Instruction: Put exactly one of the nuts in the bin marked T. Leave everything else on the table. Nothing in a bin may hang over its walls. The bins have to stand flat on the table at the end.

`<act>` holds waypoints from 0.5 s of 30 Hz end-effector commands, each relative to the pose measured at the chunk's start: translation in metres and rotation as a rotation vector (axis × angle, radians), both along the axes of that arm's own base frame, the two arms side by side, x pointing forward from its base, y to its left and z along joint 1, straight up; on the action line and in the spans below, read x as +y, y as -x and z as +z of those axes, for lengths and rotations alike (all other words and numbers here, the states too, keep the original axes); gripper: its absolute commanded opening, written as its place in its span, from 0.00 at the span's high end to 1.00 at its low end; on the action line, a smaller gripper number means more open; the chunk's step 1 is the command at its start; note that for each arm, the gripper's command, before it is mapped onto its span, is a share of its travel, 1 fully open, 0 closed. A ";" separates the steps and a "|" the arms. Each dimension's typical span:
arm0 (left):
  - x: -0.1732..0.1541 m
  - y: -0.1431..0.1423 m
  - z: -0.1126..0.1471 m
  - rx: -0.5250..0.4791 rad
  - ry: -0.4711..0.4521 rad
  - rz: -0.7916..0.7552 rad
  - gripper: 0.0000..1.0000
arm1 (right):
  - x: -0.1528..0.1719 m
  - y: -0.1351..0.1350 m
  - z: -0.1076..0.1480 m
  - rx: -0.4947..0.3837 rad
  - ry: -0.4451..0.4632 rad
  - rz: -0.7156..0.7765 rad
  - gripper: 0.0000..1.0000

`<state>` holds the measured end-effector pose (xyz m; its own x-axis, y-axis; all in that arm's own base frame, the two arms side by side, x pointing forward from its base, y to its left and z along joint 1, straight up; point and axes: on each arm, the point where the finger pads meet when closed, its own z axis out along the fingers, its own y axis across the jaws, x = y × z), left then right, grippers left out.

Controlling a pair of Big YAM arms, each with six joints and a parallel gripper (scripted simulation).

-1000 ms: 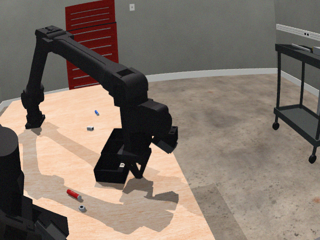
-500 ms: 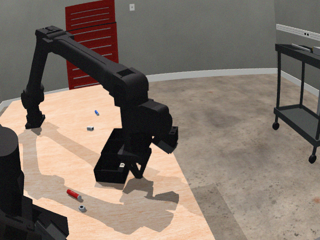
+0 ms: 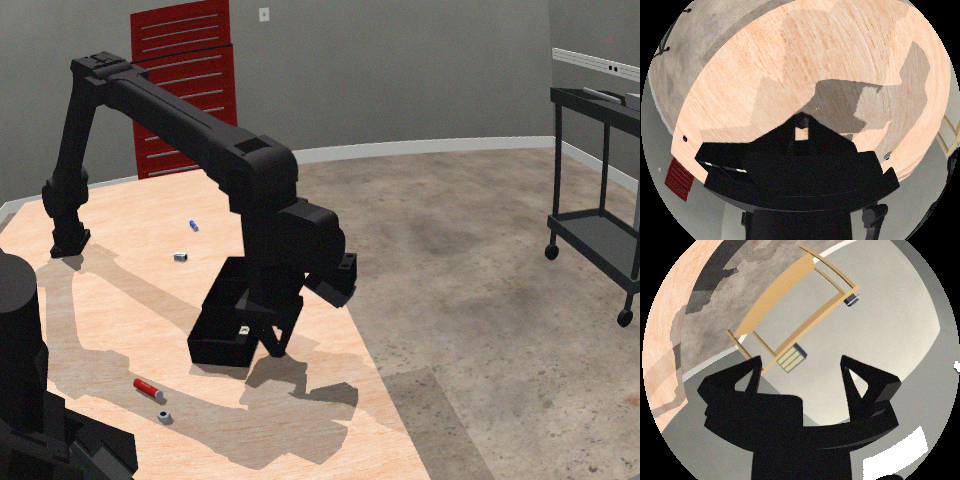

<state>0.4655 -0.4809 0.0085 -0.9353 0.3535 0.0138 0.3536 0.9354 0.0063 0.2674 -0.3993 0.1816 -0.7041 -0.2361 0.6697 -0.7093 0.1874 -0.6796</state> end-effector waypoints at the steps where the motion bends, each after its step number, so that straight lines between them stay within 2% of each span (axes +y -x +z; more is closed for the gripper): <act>1: -0.014 -0.020 0.017 -0.033 0.033 0.001 0.89 | -0.005 0.005 0.004 -0.007 0.007 -0.015 0.00; 15: -0.014 -0.021 0.018 -0.033 0.033 0.001 0.89 | -0.005 0.005 0.004 -0.007 0.007 -0.015 0.00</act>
